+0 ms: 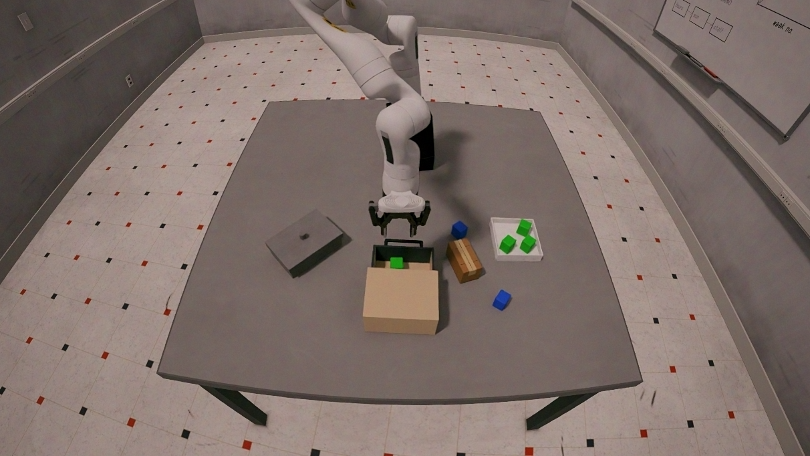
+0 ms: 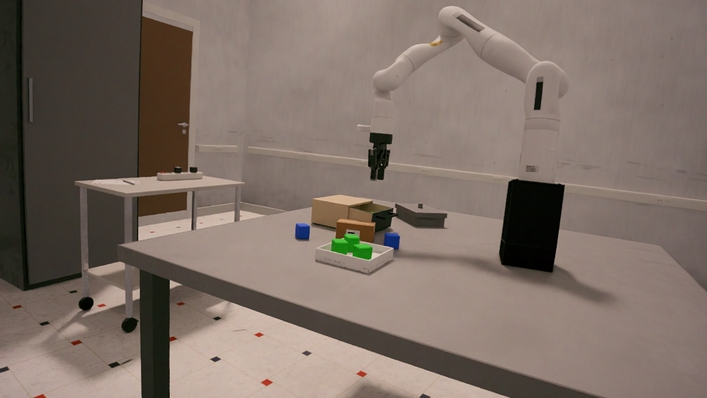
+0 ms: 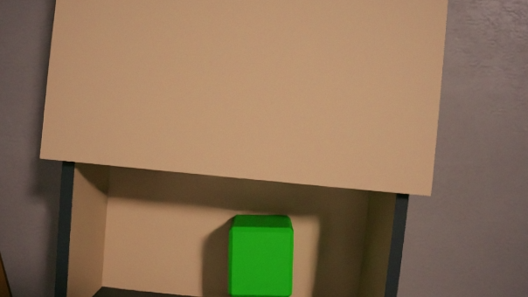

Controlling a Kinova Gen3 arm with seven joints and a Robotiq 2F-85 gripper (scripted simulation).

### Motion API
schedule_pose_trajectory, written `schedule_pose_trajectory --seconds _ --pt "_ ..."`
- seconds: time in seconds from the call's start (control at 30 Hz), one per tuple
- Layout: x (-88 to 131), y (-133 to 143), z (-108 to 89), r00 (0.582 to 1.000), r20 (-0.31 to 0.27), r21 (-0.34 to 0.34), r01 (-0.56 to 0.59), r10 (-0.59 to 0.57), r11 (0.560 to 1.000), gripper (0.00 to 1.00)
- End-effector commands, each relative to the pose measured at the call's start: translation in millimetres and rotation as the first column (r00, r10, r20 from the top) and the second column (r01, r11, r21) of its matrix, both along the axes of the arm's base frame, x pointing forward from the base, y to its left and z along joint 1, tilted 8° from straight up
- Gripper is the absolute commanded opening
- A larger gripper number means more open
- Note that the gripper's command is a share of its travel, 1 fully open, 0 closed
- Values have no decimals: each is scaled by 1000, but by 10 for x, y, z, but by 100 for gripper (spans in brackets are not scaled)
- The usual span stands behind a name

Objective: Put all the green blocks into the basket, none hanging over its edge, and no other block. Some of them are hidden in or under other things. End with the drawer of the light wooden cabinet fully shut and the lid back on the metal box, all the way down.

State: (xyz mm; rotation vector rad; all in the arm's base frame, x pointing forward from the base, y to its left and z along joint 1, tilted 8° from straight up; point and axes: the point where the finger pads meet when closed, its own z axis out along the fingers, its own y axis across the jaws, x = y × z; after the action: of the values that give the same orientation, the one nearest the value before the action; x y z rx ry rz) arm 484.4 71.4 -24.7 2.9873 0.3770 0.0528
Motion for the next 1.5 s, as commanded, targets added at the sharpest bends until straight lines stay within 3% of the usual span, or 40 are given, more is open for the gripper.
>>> schedule_pose_trajectory --seconds 0.0,0.97,1.47 --pt "8 -4 -43 1000 2 0 0 0 1000 67" --pt "46 -108 -824 1000 2 0 0 0 1000 67" --pt "53 -126 -956 1000 2 0 0 0 1000 67"
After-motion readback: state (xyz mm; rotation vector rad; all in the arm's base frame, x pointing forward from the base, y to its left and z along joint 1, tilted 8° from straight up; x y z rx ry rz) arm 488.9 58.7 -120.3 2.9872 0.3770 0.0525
